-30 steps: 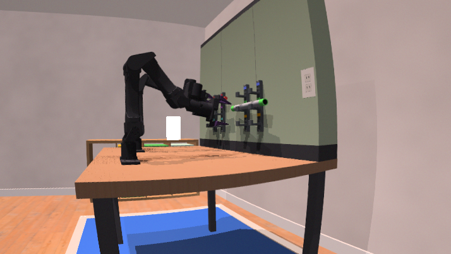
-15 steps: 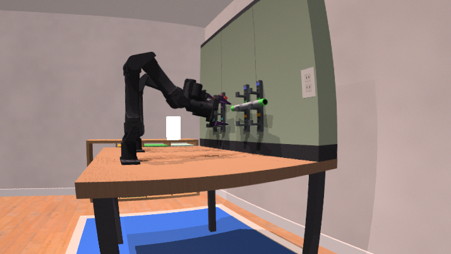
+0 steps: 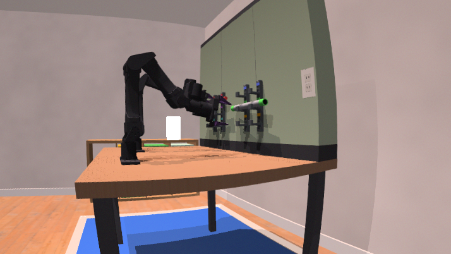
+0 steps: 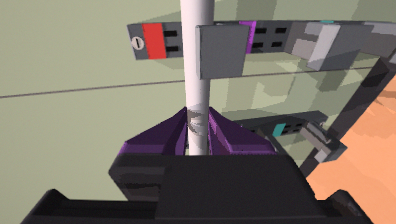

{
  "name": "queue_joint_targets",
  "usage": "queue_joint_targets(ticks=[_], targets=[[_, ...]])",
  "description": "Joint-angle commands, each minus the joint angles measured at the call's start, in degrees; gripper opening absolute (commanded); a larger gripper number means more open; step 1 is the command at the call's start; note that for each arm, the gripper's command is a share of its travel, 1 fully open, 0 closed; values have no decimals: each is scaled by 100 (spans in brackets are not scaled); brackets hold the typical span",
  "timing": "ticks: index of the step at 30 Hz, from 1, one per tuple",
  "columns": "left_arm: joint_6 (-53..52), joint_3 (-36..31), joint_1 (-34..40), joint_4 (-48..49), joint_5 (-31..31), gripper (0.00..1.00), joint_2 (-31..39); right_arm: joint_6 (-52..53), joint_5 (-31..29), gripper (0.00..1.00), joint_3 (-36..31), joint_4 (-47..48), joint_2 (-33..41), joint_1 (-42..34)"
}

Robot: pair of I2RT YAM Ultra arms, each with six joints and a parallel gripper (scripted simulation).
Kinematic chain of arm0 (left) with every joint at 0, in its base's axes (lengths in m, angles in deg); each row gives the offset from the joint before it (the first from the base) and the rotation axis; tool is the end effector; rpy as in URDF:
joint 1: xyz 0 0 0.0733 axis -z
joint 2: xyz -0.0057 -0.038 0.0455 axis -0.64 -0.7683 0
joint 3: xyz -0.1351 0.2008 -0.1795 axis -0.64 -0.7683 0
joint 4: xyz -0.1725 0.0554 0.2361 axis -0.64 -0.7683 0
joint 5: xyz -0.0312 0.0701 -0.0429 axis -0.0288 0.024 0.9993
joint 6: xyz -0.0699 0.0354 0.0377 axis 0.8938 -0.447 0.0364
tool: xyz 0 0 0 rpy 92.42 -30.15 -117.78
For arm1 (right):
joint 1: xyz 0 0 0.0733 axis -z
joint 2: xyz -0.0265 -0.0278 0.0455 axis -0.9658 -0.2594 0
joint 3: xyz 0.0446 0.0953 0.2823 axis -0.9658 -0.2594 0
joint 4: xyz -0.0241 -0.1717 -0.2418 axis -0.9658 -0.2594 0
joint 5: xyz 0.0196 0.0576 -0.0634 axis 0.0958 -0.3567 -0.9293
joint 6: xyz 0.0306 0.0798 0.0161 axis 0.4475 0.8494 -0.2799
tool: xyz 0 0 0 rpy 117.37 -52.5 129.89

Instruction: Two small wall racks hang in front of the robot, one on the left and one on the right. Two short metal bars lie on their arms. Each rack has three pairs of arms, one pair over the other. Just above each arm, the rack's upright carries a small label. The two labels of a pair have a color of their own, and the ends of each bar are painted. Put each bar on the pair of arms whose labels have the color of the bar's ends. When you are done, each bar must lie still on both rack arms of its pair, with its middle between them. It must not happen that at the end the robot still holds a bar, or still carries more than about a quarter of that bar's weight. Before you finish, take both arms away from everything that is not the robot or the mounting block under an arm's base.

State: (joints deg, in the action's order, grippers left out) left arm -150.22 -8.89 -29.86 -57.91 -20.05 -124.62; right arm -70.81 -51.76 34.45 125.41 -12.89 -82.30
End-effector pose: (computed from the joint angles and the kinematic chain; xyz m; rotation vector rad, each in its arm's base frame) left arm 0.4312 -0.0651 0.3474 1.3676 1.2749 1.1050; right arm 0.3834 0.0356 0.2167 -1.3536 1.3815 -1.1879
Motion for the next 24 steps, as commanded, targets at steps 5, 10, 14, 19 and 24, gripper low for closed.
queue_joint_targets(ticks=[5, 10, 14, 19, 24], targets=[[15, 91, 58, 461, -25, 0, 128, 74, -42, 100, 25, -12, 201, -37], [16, 84, 58, 469, -25, 0, 127, 74, -42, 100, 25, -13, 201, -37], [16, 77, 58, 476, -25, 0, 126, 74, -42, 100, 25, -13, 201, -37], [16, 69, 58, 484, -25, 0, 125, 74, -42, 100, 25, -13, 201, -37], [15, 86, 59, 453, -25, 0, 122, 74, -49, 100, 25, -32, 201, -37]])
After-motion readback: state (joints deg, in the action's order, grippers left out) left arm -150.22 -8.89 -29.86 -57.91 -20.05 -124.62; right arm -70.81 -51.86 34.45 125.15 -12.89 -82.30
